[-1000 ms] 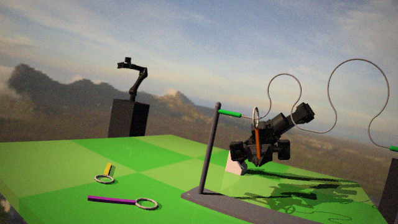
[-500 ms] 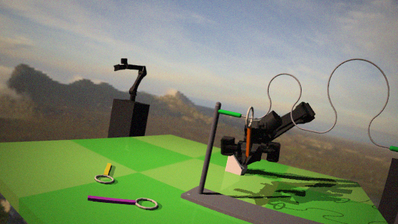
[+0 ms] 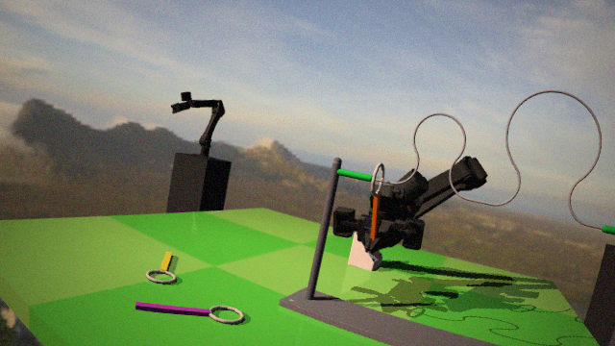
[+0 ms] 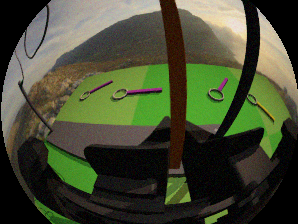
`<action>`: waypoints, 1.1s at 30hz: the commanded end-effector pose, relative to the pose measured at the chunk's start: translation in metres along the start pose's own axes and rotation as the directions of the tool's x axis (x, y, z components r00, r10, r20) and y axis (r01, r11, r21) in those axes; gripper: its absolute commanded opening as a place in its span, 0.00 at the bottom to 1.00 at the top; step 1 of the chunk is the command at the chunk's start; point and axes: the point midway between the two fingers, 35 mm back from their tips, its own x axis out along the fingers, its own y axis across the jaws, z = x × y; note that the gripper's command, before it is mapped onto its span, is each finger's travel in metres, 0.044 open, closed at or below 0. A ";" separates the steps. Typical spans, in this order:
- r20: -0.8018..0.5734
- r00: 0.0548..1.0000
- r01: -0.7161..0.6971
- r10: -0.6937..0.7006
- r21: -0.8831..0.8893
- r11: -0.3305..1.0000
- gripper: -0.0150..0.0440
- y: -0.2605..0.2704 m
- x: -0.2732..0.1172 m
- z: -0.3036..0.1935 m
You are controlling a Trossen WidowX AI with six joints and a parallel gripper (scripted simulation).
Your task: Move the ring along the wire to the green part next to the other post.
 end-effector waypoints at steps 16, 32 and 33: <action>-0.002 1.000 0.001 -0.001 -0.008 1.000 0.00 -0.021 -0.003 -0.001; -0.001 1.000 0.001 -0.001 -0.008 1.000 0.00 -0.029 0.000 -0.008; -0.001 1.000 0.001 -0.001 -0.008 1.000 0.00 -0.029 0.000 -0.010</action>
